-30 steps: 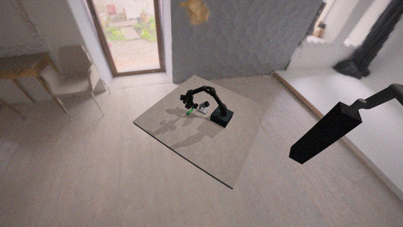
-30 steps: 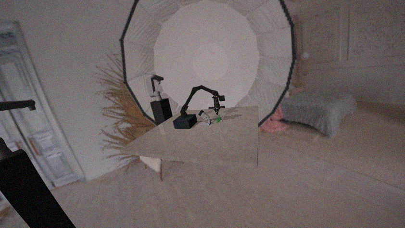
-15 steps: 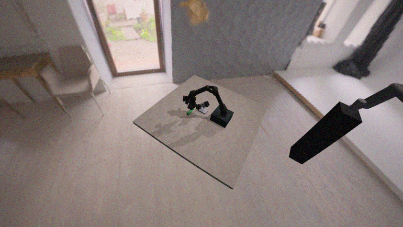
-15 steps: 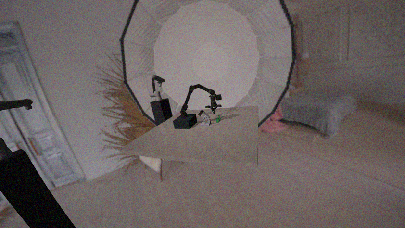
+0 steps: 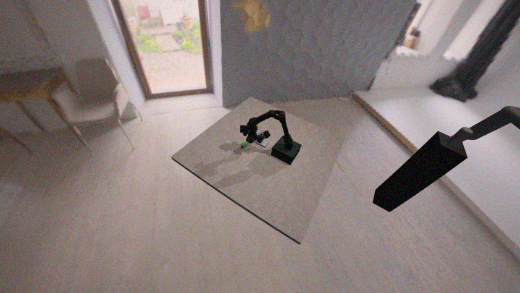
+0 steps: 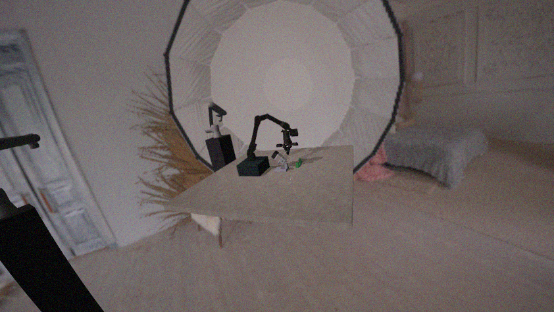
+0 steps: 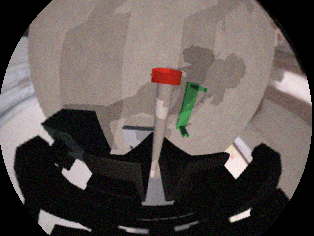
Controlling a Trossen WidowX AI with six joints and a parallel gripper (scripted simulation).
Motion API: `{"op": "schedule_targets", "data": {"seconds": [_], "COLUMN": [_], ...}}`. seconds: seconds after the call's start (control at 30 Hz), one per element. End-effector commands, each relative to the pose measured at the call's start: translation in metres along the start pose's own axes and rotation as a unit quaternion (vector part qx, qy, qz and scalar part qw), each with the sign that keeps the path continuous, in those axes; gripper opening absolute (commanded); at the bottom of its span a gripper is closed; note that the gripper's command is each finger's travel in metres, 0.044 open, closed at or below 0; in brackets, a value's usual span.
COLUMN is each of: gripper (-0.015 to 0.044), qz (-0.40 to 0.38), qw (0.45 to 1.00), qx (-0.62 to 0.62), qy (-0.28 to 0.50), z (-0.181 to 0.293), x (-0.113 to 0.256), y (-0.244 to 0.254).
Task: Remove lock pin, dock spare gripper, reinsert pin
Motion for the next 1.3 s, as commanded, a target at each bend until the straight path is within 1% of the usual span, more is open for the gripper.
{"op": "schedule_targets", "data": {"seconds": [0.0,0.17,0.47,1.27], "gripper": [0.0,0.0,0.0,0.0], "qz": [0.0,-0.001,-0.002,-0.002], "qw": [1.0,1.0,1.0,1.0], "qx": [-0.003,-0.003,-0.002,-0.003], "qy": [-0.003,-0.003,-0.004,-0.005], "z": [0.002,0.0,-0.011,0.003], "x": [0.002,-0.003,-0.045,-0.05], "y": [0.012,0.014,0.015,0.012]}}
Point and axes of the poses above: the point midway between the two fingers, 35 mm back from their tips, its own x axis back along the fingers, its own y axis across the jaws, z = x × y, the point moved 4 cm from there along x, back along the fingers, and after that the axes turned 6 degrees about -x, right-handed, at the moved point
